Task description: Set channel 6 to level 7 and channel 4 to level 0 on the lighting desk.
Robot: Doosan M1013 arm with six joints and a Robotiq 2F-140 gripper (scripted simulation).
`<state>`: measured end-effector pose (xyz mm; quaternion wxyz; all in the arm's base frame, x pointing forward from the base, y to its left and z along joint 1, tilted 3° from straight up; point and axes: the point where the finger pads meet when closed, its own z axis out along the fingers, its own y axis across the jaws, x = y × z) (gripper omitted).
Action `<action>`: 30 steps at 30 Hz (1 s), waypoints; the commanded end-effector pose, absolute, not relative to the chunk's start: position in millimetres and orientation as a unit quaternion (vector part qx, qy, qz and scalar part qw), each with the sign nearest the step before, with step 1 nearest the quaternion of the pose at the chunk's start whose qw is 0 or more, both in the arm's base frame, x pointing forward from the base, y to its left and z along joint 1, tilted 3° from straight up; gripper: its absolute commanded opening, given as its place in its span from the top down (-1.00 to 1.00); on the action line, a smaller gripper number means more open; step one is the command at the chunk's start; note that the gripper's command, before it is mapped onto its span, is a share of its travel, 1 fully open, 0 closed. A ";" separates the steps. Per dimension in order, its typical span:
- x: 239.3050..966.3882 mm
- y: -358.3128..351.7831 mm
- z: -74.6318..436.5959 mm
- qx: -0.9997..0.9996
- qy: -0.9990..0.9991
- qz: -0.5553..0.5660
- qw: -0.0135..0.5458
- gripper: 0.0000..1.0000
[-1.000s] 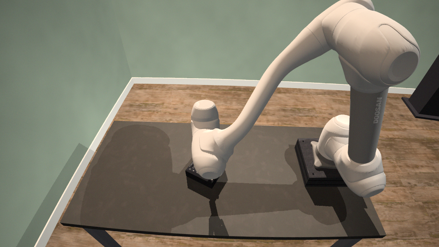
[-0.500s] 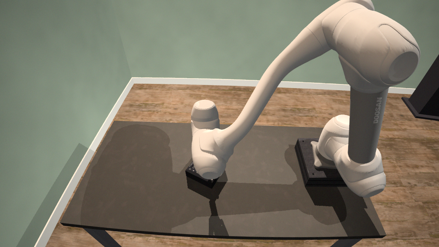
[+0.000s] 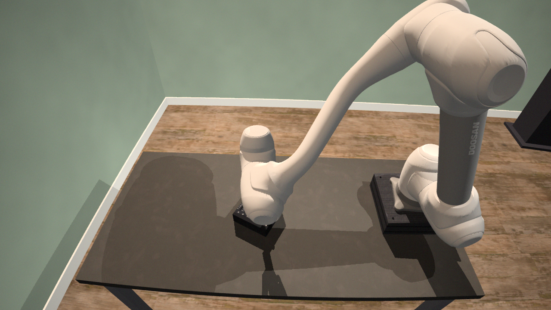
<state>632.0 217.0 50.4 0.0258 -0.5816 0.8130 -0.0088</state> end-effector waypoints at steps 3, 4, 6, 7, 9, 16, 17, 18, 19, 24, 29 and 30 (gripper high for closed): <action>632.0 217.0 50.5 -0.582 0.813 -0.009 0.026 0.80; 632.0 217.0 50.5 -0.582 0.813 -0.009 0.026 0.80; 632.0 217.0 50.3 -0.582 0.813 -0.009 0.026 0.80; 632.0 217.0 50.1 -0.582 0.813 -0.009 0.026 0.80; 632.0 217.0 49.4 -0.582 0.813 -0.009 0.026 0.80; 632.2 217.1 45.2 -0.582 0.813 -0.009 0.026 0.80; 632.2 217.1 45.2 -0.582 0.813 -0.009 0.026 0.80; 632.2 217.1 45.2 -0.582 0.813 -0.009 0.026 0.80; 632.3 217.1 44.5 -0.582 0.813 -0.009 0.026 0.80; 632.5 217.2 41.0 -0.582 0.813 -0.009 0.026 0.80; 632.6 217.2 38.9 -0.582 0.813 -0.009 0.026 0.80; 632.6 217.2 38.7 -0.582 0.813 -0.009 0.026 0.80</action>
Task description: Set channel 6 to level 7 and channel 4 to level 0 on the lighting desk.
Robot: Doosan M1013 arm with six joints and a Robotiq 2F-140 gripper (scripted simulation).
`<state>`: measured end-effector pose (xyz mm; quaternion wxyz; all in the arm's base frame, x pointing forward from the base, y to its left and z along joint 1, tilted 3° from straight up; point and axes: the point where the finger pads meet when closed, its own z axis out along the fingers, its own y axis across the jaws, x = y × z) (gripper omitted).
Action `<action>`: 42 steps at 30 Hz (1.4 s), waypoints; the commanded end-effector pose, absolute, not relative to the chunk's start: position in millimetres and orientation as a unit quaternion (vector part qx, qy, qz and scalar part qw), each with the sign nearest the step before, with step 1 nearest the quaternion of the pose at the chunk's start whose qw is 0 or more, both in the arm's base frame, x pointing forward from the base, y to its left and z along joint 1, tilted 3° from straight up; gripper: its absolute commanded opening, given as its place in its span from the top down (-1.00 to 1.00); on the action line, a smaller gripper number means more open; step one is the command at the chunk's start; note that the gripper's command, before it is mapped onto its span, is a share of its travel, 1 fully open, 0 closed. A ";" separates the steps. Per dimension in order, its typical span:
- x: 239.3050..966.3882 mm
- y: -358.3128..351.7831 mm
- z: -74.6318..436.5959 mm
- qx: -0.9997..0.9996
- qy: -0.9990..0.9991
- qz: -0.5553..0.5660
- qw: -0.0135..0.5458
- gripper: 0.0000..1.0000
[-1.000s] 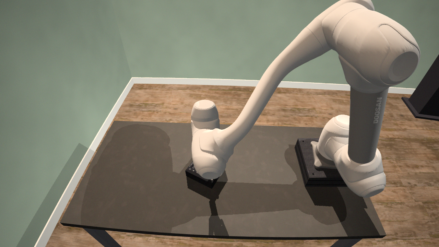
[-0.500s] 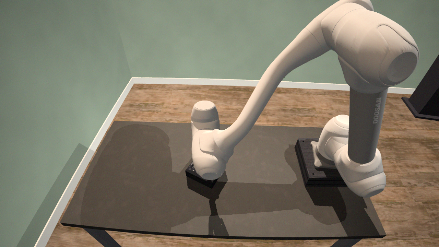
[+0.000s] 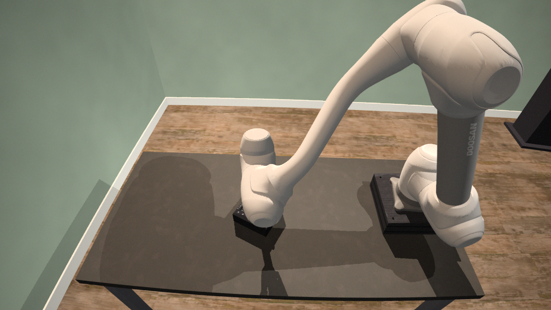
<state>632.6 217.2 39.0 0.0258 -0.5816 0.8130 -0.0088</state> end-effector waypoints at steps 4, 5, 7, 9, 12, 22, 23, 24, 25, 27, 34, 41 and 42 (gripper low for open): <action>632.6 217.2 38.5 -0.582 0.813 -0.009 0.026 0.80; 632.6 217.2 38.5 -0.582 0.813 -0.009 0.026 0.80; 632.6 217.2 38.5 -0.582 0.813 -0.009 0.026 0.80; 632.6 217.2 38.5 -0.582 0.813 -0.009 0.026 0.80; 632.6 217.2 38.5 -0.582 0.813 -0.009 0.026 0.80; 632.5 217.0 38.5 -0.582 0.813 -0.009 0.026 0.80; 632.5 216.9 38.5 -0.582 0.813 -0.009 0.026 0.80; 632.5 216.8 38.5 -0.582 0.813 -0.009 0.026 0.80; 632.4 216.7 38.5 -0.582 0.813 -0.009 0.026 0.80; 632.3 216.5 38.5 -0.582 0.813 -0.009 0.026 0.80; 631.8 214.8 38.4 -0.582 0.813 -0.009 0.026 0.80; 631.2 213.0 38.4 -0.582 0.813 -0.009 0.026 0.80; 631.0 212.6 38.4 -0.582 0.813 -0.009 0.026 0.80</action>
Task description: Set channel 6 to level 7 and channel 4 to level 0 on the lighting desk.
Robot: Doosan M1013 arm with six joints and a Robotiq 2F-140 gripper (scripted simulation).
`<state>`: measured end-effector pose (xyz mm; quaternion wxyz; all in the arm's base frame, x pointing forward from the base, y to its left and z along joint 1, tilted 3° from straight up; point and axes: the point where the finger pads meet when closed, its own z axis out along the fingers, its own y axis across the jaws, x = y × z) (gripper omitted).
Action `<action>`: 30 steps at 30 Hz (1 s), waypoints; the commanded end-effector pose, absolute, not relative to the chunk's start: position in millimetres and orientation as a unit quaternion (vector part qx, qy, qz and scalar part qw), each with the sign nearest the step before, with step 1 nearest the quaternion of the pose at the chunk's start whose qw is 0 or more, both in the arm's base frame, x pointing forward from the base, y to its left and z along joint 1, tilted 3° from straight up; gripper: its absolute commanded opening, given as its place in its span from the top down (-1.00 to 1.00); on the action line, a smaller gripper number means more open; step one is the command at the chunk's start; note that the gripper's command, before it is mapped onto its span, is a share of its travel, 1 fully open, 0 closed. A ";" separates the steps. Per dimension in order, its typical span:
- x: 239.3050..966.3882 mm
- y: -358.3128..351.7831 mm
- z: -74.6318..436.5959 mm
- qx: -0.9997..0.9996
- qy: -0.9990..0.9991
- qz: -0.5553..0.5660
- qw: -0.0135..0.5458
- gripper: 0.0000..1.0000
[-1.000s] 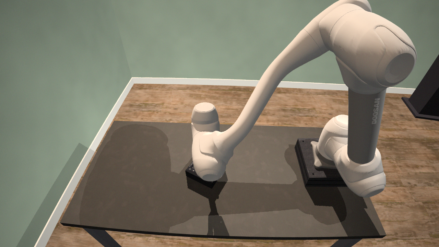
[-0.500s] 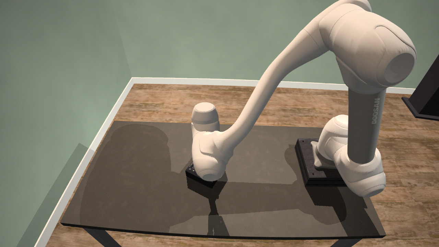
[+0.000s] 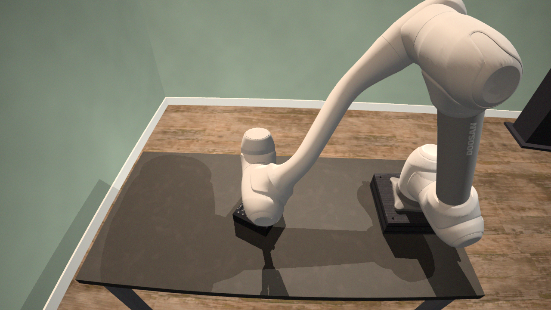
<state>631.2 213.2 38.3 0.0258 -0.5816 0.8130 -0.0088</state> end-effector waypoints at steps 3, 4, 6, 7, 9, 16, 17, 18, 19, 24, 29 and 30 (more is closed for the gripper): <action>630.6 211.3 38.3 -0.582 0.813 -0.009 0.026 0.80; 630.4 210.8 38.3 -0.582 0.813 -0.009 0.026 0.80; 630.1 209.8 38.3 -0.582 0.813 -0.009 0.026 0.80; 629.9 209.3 38.2 -0.582 0.813 -0.009 0.026 0.80; 629.5 208.2 38.2 -0.582 0.813 -0.009 0.026 0.80; 628.5 205.3 38.1 -0.582 0.813 -0.009 0.026 0.80; 628.3 204.7 38.1 -0.582 0.813 -0.009 0.026 0.80; 628.1 204.1 38.1 -0.582 0.813 -0.009 0.026 0.80; 627.9 203.6 38.0 -0.582 0.813 -0.009 0.026 0.80; 627.0 200.7 37.9 -0.582 0.813 -0.009 0.026 0.80; 626.0 197.9 37.9 -0.582 0.813 -0.009 0.026 0.80; 626.0 197.9 37.9 -0.582 0.813 -0.009 0.026 0.80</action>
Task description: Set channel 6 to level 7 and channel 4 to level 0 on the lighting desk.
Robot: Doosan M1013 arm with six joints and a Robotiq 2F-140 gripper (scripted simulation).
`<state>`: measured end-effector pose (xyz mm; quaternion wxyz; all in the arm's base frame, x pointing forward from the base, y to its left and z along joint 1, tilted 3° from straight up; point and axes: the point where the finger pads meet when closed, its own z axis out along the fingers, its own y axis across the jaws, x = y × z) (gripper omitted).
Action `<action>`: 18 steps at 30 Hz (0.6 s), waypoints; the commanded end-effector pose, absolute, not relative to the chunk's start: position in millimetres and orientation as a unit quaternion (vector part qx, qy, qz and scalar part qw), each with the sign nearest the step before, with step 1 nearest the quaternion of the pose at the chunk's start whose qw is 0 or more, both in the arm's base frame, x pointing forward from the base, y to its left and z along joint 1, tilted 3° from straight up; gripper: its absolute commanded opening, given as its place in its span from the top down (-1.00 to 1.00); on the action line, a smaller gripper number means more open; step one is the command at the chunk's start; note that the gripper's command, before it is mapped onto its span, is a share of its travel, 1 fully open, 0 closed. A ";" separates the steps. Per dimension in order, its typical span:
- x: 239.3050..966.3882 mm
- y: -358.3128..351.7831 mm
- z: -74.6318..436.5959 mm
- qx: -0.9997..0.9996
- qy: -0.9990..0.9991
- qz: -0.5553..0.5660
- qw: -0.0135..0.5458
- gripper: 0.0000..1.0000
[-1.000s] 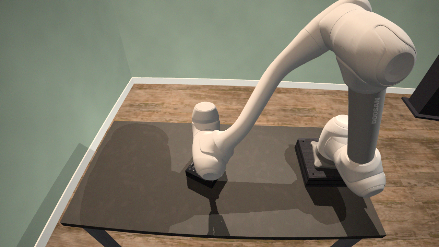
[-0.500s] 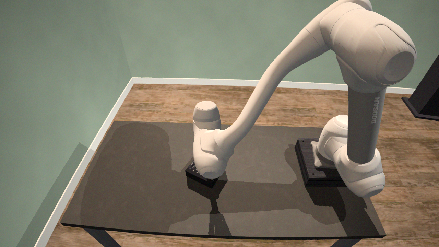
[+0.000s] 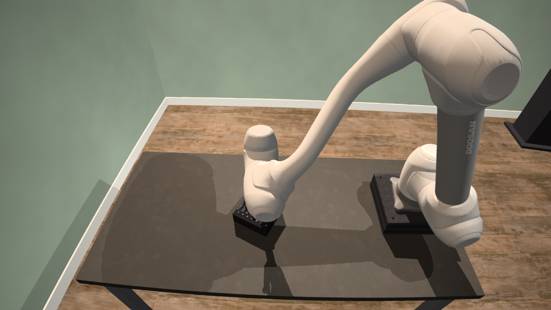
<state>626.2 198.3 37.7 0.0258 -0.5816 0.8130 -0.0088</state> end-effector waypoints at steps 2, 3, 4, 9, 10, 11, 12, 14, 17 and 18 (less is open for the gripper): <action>625.8 197.4 37.8 -0.582 0.813 -0.009 0.026 0.80; 625.7 196.9 37.8 -0.582 0.813 -0.009 0.026 0.80; 625.5 196.4 37.8 -0.582 0.813 -0.009 0.026 0.80; 624.8 194.2 37.7 -0.582 0.813 -0.009 0.026 0.80; 624.6 193.8 37.7 -0.582 0.813 -0.009 0.026 0.80; 624.5 193.5 37.7 -0.582 0.813 -0.009 0.026 0.80; 624.4 193.1 37.7 -0.582 0.813 -0.009 0.026 0.80; 624.2 192.5 37.7 -0.582 0.813 -0.009 0.026 0.80; 624.0 192.0 37.7 -0.582 0.813 -0.009 0.026 0.80; 624.0 192.0 37.7 -0.582 0.813 -0.009 0.026 0.80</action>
